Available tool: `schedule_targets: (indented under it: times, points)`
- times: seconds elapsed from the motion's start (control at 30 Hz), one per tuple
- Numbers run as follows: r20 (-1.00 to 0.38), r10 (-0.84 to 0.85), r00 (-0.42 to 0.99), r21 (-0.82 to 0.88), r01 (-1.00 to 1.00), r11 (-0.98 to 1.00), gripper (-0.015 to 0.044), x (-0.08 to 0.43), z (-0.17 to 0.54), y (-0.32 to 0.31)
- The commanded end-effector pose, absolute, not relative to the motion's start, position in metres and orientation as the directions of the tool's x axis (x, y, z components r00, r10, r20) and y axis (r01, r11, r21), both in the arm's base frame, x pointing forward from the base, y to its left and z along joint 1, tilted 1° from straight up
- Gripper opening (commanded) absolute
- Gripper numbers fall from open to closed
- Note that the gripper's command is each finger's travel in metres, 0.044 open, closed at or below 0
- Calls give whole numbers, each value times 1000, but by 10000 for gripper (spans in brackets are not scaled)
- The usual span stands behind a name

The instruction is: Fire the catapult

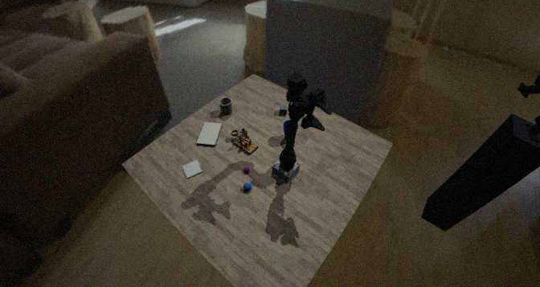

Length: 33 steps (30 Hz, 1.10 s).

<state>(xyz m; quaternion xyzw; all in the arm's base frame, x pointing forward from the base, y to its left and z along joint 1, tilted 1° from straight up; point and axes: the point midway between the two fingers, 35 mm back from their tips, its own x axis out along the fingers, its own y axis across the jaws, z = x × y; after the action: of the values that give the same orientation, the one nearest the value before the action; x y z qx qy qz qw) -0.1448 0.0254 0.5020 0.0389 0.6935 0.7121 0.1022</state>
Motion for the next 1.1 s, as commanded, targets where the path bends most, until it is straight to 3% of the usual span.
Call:
schedule_targets:
  times: [0.0, 0.57, 1.07]
  points:
    - [-135, 328, -935, 990, -144, -3, 440, -147, 491, 67]
    - [-349, 729, -589, 923, -352, 157, 440, -78, 434, 214]
    - [-586, 794, -162, 766, -429, 478, 440, 58, 355, 278]
